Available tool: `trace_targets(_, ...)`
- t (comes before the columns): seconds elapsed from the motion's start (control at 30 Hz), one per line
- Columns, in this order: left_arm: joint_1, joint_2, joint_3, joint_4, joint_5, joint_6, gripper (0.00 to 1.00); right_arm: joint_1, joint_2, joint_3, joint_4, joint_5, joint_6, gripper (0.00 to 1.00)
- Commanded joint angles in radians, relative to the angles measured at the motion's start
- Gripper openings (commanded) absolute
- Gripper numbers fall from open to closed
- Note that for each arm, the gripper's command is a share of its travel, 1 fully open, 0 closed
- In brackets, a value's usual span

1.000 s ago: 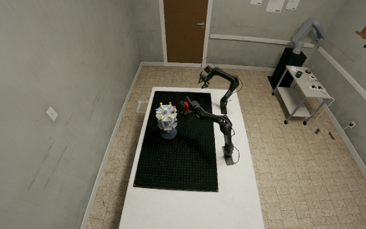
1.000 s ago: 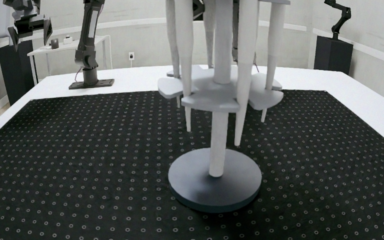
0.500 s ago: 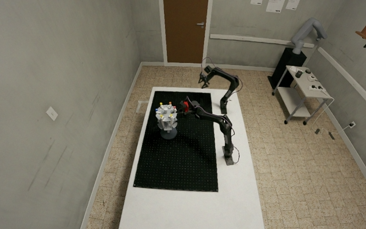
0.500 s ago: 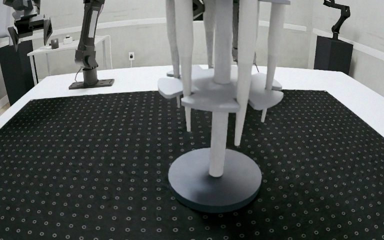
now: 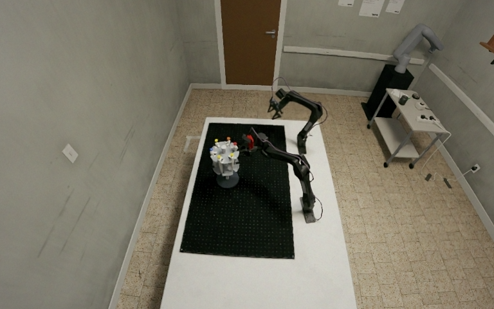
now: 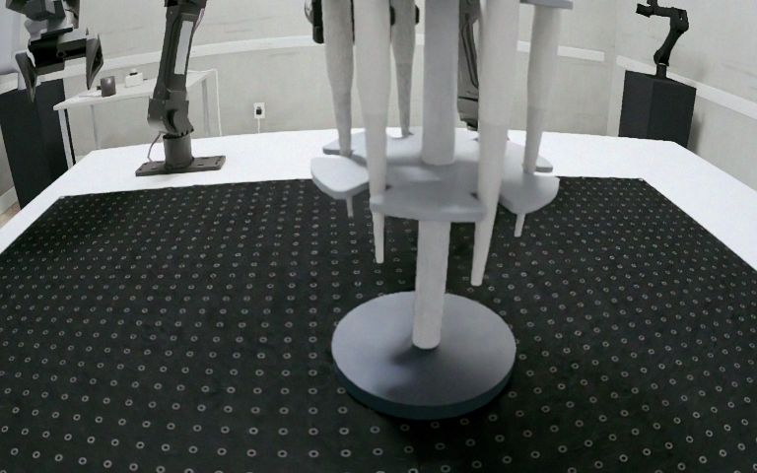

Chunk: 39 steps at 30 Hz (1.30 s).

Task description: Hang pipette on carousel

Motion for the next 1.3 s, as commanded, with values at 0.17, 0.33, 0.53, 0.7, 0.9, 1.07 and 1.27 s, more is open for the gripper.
trace_targets(0.17,0.006,-0.021,0.08,0.011,-0.097,-0.007,0.12,-0.009,0.006,0.02,0.008,-0.016,-0.006,1.0)
trace_targets(0.33,0.007,-0.022,0.079,0.013,-0.098,-0.005,0.12,-0.009,0.006,0.02,0.008,-0.016,-0.006,1.0)
trace_targets(0.53,0.007,-0.022,0.078,0.013,-0.098,-0.004,0.12,-0.009,0.006,0.02,0.008,-0.016,-0.006,1.0)
trace_targets(0.7,0.007,-0.022,0.078,0.013,-0.098,-0.004,0.12,-0.009,0.006,0.02,0.008,-0.016,-0.006,1.0)
trace_targets(0.9,0.007,-0.022,0.078,0.013,-0.098,-0.004,0.12,-0.009,0.006,0.02,0.008,-0.016,-0.006,1.0)
trace_targets(1.07,0.007,-0.022,0.078,0.013,-0.098,-0.004,0.12,-0.009,0.006,0.02,0.008,-0.016,-0.006,1.0)
trace_targets(1.27,0.007,-0.022,0.078,0.013,-0.098,-0.004,0.12,-0.009,0.006,0.02,0.008,-0.016,-0.006,1.0)
